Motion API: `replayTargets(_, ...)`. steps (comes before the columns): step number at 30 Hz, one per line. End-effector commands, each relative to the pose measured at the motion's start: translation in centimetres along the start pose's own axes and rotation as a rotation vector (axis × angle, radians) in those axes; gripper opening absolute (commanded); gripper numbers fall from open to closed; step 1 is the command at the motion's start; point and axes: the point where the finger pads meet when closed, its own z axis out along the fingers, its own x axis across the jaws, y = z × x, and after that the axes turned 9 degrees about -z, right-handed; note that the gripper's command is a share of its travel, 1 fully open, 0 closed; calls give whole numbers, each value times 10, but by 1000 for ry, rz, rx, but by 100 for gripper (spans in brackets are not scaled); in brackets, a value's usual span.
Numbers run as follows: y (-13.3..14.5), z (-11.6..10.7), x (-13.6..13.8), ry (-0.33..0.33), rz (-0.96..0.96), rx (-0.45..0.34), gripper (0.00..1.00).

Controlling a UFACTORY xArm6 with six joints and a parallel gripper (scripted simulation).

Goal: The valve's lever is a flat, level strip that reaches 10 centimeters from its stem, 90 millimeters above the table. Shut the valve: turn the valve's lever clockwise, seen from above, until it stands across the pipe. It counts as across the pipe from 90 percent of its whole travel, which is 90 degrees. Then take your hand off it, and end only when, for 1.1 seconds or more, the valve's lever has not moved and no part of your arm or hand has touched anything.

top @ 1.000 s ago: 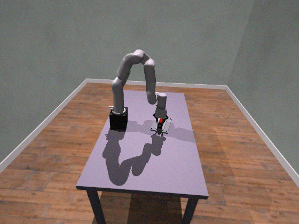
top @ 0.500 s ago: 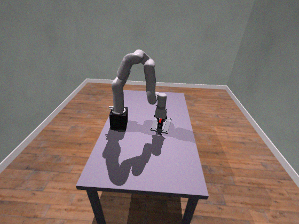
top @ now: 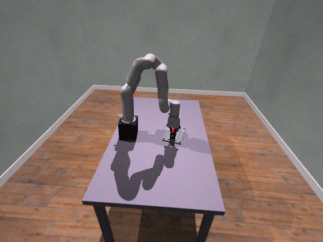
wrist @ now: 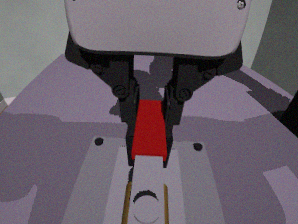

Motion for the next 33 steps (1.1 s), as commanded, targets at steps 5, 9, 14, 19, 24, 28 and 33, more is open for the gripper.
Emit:
replayTargets(5, 0, -1, 1, 3, 0, 0, 0)
replayTargets(9, 0, -1, 1, 3, 0, 0, 0)
replayTargets(14, 0, -1, 1, 3, 1, 0, 0)
replayTargets(19, -1, -1, -2, 3, 45, 0, 0)
replayTargets(24, -1, -1, -4, 3, 65, 0, 0)
replayTargets(28, -2, -1, -6, 3, 101, 0, 0)
replayTargets(33, -2, -1, -7, 3, 107, 0, 0)
